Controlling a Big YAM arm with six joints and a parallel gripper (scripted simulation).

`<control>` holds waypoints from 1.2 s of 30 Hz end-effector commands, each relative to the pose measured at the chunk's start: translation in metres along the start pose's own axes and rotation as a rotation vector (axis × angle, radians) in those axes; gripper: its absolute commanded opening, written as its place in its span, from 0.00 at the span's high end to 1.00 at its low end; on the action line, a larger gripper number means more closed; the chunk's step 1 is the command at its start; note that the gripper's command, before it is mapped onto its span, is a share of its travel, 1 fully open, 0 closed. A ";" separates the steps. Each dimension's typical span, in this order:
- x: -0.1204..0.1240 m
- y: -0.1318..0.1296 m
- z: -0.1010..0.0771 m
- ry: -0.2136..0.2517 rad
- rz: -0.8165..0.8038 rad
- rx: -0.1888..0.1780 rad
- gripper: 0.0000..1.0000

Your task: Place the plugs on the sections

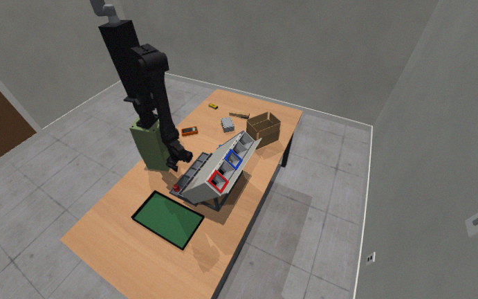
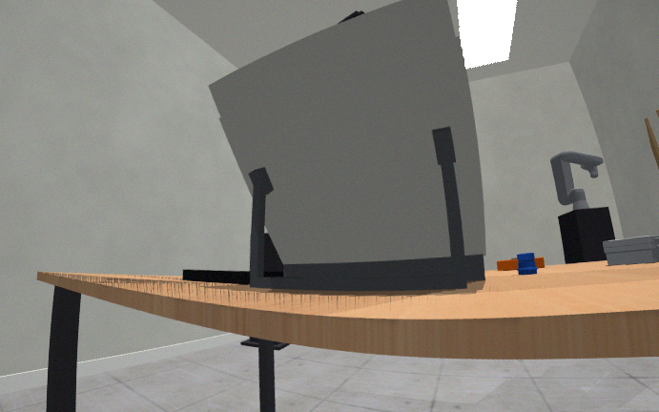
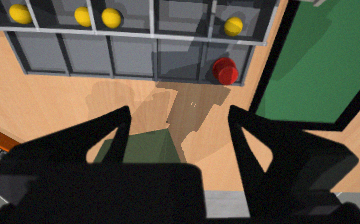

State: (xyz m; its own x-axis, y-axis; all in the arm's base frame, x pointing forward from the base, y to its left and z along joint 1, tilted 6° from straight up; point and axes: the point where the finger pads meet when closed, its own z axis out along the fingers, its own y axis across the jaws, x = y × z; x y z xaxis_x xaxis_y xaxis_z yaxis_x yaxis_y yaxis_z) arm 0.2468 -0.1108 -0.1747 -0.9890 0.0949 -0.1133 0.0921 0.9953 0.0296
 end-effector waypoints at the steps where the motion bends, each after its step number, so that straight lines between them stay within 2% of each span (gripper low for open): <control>1: -0.009 0.031 -0.008 -0.006 0.069 0.015 0.13; 5: -0.017 0.070 -0.015 -0.004 0.068 0.012 0.13; 7: -0.017 0.070 -0.015 -0.004 0.068 0.012 0.13; 22: -0.028 0.138 -0.027 0.002 0.067 0.004 0.13; 24: -0.028 0.138 -0.027 0.002 0.067 0.004 0.13; 36: -0.055 0.241 0.004 0.004 0.031 0.000 0.13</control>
State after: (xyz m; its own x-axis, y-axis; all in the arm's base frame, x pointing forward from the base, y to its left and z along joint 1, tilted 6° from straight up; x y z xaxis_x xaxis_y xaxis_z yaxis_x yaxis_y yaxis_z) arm 0.3183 0.1073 -0.1566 -0.9893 0.0751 -0.1250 0.0708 0.9967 0.0387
